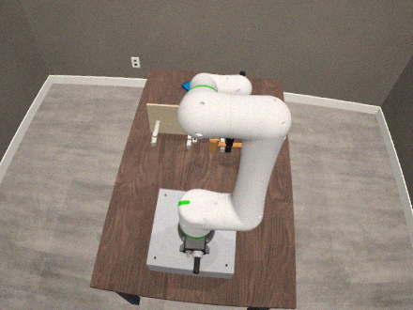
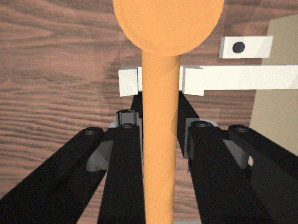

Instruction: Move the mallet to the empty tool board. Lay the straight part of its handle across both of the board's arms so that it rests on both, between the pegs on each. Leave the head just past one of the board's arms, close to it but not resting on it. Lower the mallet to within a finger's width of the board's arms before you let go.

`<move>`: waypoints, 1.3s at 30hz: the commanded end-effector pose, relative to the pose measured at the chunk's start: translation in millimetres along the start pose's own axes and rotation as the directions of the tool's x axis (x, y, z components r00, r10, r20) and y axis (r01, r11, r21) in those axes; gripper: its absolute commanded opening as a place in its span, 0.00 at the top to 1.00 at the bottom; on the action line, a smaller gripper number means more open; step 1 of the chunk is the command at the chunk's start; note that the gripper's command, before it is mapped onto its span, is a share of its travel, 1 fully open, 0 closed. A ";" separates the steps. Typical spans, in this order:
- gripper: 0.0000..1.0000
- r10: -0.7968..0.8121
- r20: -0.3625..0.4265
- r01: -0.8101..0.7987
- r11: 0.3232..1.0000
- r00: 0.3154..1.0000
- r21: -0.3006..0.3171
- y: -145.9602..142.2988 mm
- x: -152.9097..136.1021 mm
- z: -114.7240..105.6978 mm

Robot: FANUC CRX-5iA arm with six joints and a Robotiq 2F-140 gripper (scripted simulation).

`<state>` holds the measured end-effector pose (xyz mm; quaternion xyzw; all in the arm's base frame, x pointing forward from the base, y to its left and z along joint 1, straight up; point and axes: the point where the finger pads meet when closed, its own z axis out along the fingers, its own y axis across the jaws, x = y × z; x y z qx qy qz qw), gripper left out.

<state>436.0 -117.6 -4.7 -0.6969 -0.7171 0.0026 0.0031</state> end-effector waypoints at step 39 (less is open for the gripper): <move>0.90 0.000 0.000 0.000 1.000 1.000 -0.002 27.1 221.6 -110.8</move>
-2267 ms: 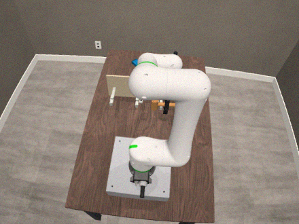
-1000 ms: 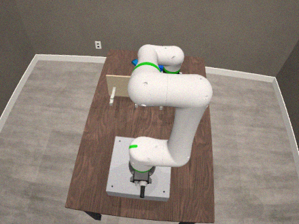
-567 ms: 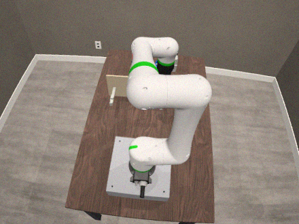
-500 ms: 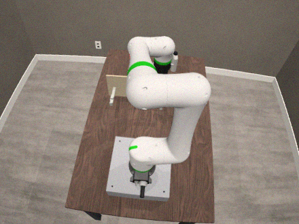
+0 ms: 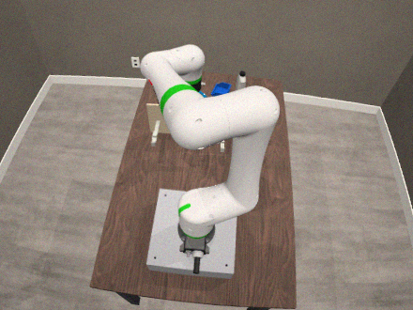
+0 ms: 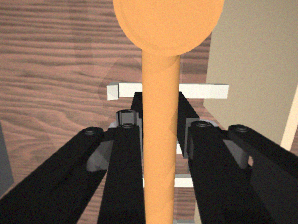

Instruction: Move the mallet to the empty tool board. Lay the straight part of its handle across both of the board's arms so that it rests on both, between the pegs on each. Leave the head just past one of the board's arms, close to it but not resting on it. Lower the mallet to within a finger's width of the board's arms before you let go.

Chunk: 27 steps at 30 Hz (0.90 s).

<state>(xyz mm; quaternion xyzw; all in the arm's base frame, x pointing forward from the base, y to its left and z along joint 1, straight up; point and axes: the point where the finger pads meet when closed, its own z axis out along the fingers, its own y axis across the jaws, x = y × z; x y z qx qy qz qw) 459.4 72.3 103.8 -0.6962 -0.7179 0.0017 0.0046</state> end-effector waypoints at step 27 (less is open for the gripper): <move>0.90 0.027 0.004 -0.027 1.000 1.000 -0.002 -25.7 137.1 -4.2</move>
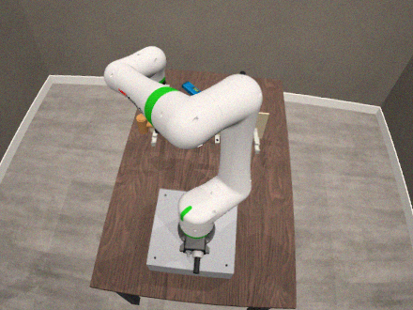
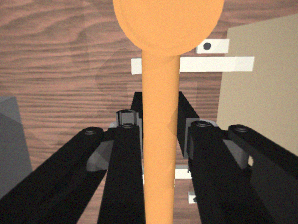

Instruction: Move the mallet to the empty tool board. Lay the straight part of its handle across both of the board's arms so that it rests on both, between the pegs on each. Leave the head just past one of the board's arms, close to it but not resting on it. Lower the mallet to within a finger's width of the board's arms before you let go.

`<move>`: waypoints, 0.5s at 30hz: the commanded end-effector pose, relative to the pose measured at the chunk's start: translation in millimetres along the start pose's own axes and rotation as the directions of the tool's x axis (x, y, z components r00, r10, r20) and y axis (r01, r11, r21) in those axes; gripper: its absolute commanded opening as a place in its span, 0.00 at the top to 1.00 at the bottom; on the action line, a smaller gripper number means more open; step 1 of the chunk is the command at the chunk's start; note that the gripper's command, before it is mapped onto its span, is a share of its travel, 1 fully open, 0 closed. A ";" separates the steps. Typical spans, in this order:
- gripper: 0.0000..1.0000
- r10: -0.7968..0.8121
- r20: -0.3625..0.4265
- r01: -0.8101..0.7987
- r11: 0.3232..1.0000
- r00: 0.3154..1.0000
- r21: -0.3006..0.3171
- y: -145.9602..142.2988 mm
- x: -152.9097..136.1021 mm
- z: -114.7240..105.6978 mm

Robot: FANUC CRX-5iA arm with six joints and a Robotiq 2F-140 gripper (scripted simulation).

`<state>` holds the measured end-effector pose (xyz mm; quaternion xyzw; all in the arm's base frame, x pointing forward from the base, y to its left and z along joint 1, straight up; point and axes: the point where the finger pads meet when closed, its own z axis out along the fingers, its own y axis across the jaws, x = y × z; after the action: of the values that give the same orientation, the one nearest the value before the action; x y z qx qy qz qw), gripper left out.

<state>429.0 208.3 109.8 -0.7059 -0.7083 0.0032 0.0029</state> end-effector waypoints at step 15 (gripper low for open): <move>0.90 0.000 -0.001 0.000 1.000 1.000 -0.002 -0.8 -1.0 82.7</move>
<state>426.5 207.1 26.7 -0.7060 -0.7082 0.0034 0.0032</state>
